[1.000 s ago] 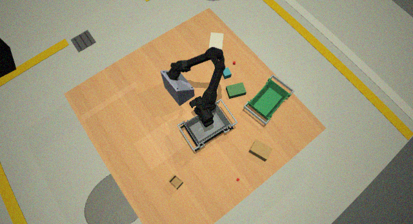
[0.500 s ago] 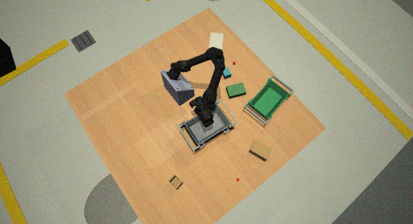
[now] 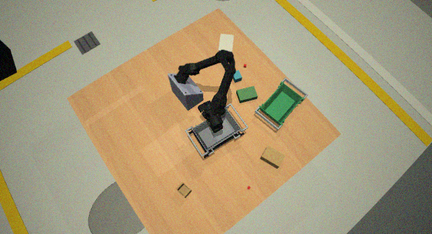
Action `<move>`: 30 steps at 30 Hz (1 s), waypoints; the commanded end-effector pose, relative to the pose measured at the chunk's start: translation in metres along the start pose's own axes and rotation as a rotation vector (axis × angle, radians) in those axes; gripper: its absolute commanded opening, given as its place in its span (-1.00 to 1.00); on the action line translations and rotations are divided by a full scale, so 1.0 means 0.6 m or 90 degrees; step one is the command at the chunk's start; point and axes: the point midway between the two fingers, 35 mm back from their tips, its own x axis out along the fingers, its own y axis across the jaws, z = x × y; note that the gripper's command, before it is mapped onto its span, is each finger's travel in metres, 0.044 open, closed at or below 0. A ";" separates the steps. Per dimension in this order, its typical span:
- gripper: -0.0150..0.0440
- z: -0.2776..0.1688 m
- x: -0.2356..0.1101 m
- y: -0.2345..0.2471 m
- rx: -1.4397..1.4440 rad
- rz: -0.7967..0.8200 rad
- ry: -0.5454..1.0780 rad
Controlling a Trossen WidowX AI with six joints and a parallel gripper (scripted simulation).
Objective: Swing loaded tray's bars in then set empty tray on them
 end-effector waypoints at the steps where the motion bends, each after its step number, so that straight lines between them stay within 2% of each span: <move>1: 0.35 0.000 0.000 0.001 0.005 0.001 0.000; 14: 1.00 0.000 0.000 0.001 0.005 0.001 0.000; 22: 1.00 -0.001 -0.006 -0.001 0.001 0.000 0.001; 30: 1.00 -0.005 -0.089 -0.009 0.003 -0.001 0.006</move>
